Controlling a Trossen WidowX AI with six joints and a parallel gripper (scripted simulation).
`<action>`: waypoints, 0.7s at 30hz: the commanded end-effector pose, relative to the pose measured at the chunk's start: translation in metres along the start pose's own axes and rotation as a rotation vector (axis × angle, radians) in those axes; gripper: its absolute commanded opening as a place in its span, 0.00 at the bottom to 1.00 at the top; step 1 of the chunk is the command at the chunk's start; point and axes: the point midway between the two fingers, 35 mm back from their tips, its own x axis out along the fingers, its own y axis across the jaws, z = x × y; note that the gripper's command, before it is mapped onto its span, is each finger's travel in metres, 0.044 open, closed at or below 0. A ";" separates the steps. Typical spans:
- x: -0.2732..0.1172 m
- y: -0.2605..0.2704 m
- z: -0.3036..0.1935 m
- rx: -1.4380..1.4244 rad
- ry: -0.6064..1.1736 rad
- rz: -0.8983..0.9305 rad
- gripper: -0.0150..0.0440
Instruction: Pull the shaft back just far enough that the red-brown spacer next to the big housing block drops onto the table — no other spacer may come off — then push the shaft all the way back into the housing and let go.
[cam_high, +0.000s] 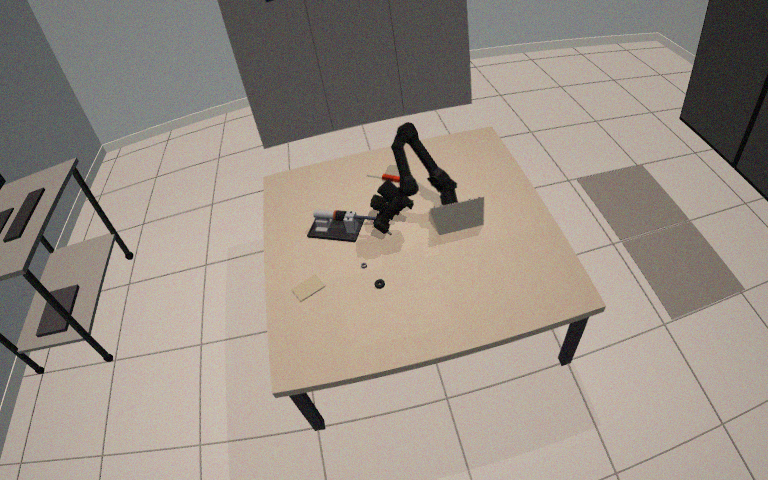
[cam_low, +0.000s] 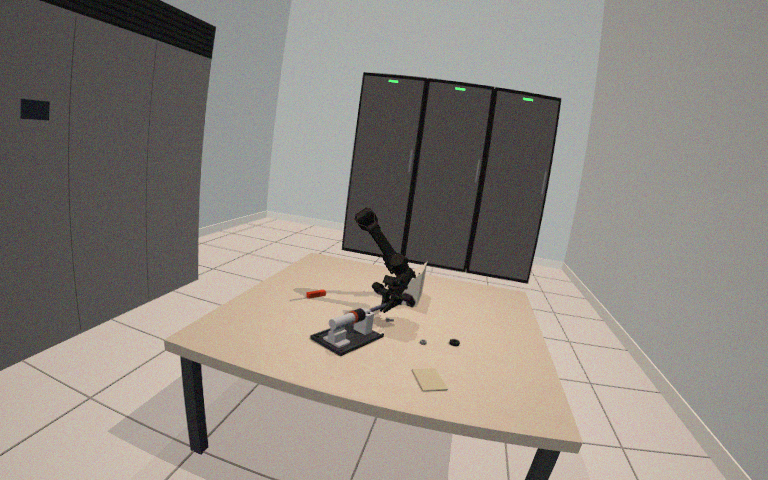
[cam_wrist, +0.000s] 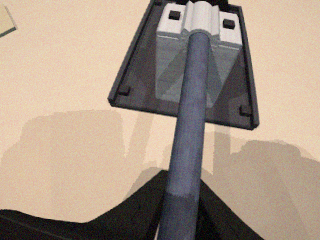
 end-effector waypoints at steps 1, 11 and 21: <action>-0.001 -0.001 -0.001 0.004 0.001 -0.004 0.25; -0.002 -0.001 -0.002 0.004 0.001 -0.004 0.25; -0.002 -0.001 -0.003 0.004 0.001 -0.004 0.25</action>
